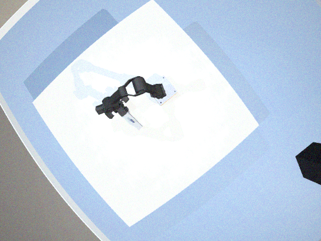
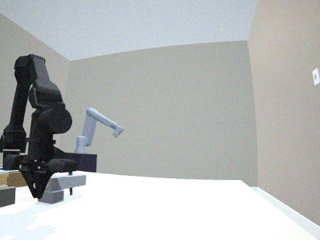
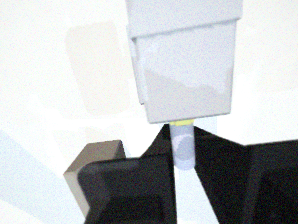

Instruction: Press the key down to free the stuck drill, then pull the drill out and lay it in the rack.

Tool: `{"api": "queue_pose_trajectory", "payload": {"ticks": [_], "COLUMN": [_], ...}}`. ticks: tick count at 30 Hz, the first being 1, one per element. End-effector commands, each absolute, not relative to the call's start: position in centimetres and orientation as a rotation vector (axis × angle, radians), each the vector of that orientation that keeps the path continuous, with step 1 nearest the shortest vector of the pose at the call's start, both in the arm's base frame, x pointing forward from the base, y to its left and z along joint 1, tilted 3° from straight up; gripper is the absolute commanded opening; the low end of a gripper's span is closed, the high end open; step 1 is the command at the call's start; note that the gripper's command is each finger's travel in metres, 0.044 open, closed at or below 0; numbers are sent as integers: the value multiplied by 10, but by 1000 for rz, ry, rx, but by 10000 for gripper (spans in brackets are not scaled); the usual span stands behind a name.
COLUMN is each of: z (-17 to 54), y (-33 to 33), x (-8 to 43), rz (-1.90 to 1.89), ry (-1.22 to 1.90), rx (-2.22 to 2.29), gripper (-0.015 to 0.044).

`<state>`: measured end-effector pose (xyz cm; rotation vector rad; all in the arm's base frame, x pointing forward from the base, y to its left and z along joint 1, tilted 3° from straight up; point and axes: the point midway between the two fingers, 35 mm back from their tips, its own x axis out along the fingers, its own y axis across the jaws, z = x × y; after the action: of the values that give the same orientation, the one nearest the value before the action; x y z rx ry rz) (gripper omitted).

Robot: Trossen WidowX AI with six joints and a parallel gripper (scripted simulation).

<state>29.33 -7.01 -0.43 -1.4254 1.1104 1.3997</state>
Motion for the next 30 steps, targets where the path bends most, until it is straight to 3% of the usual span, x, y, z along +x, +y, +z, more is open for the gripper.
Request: {"api": "queue_pose_trajectory", "payload": {"ticks": [1, 30], "z": [-3, 2], "y": [-75, -111], "x": [296, 307], "rz": [1392, 1390], "ry": [1115, 1117], "rx": [-1433, -1436], "gripper": [0, 0]}}
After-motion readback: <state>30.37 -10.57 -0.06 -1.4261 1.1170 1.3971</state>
